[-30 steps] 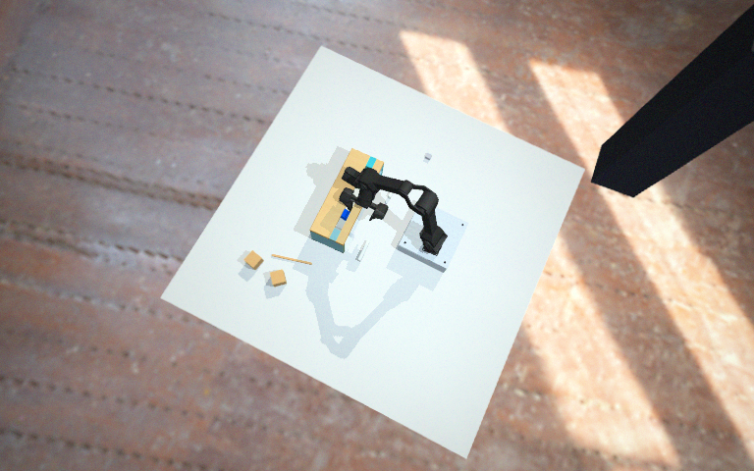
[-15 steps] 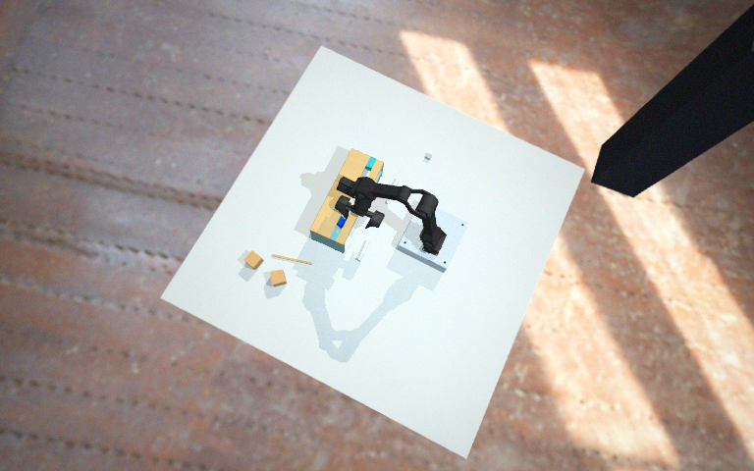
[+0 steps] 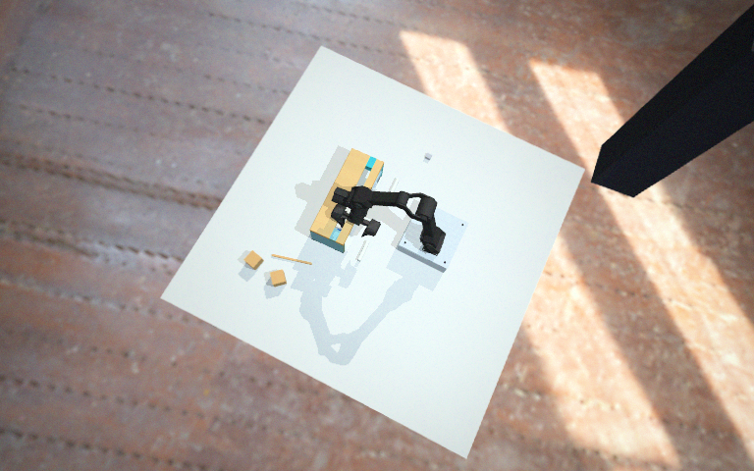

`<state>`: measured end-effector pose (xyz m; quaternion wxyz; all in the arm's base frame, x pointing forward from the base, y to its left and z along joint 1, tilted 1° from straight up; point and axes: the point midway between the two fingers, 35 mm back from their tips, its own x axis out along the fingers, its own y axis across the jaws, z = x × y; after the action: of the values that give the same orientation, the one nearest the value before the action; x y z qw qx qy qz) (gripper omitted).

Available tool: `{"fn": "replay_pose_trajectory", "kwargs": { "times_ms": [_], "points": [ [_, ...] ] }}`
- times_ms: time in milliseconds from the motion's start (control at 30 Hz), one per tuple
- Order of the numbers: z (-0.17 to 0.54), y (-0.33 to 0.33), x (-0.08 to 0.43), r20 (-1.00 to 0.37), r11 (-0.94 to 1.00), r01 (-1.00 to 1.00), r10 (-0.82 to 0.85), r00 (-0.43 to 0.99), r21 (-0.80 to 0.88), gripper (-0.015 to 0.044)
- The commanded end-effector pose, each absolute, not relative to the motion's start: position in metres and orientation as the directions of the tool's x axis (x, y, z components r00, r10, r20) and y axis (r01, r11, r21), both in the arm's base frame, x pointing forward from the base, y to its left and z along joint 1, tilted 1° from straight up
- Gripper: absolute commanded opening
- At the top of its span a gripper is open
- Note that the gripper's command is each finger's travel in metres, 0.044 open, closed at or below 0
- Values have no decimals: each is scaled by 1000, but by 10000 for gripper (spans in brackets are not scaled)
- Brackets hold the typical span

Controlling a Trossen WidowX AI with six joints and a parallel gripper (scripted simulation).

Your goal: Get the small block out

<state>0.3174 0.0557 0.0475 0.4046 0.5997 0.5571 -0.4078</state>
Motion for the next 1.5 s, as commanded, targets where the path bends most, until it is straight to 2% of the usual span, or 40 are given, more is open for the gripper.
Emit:
{"fn": "replay_pose_trajectory", "kwargs": {
  "times_ms": [0,133,333,533,600,700,867,1033,1133,1467],
  "points": [
    [48,65,318,-938,-55,998,344,47,30,400],
    [56,65,318,-938,-54,998,343,47,30,400],
    [111,61,316,-940,-50,998,339,46,31,400],
    [109,60,318,-940,-54,998,336,61,45,400],
    [118,69,322,-939,12,993,328,104,114,348],
    [123,77,321,-944,292,929,301,137,228,285],
    [122,84,316,-954,711,638,255,158,295,285],
    [121,91,311,-960,958,159,208,185,238,285],
    [120,94,308,-962,976,-157,182,203,151,285],
    [120,102,301,-961,771,-634,133,244,-55,285]
  ]
}}
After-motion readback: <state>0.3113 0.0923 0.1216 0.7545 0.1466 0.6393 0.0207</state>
